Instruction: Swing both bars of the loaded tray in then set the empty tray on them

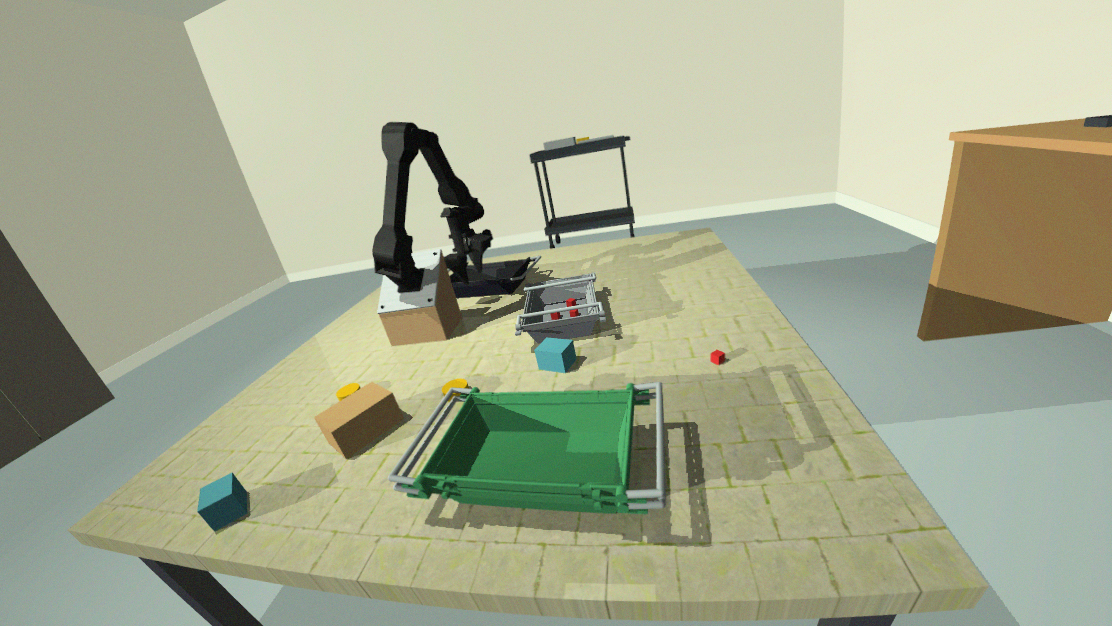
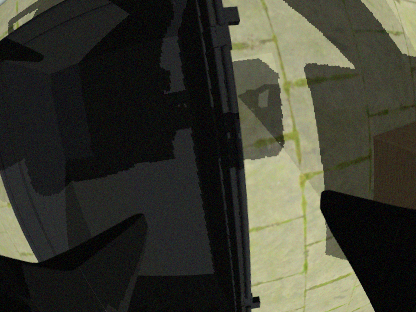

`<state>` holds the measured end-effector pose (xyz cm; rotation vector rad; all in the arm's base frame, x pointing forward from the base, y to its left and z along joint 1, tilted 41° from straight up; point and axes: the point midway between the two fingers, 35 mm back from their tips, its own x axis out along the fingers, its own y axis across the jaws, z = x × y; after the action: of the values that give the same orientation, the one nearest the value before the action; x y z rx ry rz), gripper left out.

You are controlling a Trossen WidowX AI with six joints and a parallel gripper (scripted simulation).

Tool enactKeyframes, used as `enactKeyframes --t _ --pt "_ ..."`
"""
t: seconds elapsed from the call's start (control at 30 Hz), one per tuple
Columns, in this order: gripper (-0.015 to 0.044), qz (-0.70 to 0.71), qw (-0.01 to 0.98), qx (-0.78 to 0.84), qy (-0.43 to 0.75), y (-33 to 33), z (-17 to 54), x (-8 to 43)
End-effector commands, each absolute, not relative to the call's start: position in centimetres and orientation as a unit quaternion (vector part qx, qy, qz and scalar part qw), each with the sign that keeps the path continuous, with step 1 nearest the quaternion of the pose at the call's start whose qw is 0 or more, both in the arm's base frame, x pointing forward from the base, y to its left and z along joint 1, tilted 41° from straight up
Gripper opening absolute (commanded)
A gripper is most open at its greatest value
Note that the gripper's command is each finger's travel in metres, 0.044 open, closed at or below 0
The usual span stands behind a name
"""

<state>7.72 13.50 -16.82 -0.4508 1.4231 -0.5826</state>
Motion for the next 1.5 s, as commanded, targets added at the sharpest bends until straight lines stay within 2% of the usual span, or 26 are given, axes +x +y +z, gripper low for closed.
enactKeyframes --t 0.0,0.5,0.97,1.47 --pt "0.044 -0.262 0.695 -0.207 0.637 12.3 -17.9 7.8" --pt "0.044 -0.262 0.695 -0.207 0.636 9.6 -20.8 7.9" --pt "0.0235 -0.262 0.695 -0.207 0.636 9.6 -20.8 7.9" --pt "0.0135 -0.262 0.695 -0.207 0.636 9.6 -20.8 7.9"
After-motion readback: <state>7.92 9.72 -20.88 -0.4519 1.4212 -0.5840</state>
